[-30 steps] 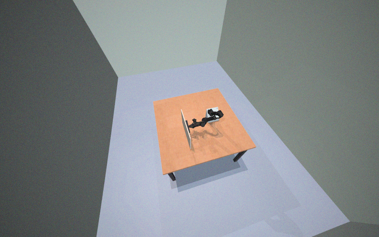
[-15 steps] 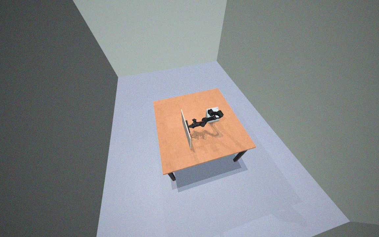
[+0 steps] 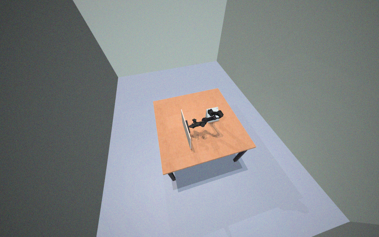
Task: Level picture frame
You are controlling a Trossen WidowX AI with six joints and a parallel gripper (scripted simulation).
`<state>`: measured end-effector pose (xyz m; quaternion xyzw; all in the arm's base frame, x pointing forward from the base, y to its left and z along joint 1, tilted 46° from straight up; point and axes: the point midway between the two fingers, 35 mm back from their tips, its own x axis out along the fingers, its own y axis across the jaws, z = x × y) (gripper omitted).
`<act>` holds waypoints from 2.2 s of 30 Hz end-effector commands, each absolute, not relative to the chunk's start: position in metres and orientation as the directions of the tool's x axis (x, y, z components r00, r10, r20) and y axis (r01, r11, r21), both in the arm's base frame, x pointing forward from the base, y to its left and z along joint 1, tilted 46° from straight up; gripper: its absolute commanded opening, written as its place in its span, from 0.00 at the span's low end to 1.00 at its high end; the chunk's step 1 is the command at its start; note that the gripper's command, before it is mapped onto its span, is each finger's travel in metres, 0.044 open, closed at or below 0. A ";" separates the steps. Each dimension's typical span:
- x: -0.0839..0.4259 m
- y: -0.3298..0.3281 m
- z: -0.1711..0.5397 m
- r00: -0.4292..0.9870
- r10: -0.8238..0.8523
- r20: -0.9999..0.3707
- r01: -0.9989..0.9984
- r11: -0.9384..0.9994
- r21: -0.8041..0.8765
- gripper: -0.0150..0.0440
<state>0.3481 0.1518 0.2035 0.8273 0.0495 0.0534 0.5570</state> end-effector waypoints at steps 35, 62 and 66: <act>0.348 0.149 0.210 0.989 0.142 0.036 0.021 -0.379 0.925 0.25; 0.349 0.147 0.216 0.989 0.142 0.036 0.021 -0.379 0.925 0.25; 0.349 0.147 0.215 0.989 0.142 0.036 0.021 -0.379 0.925 0.25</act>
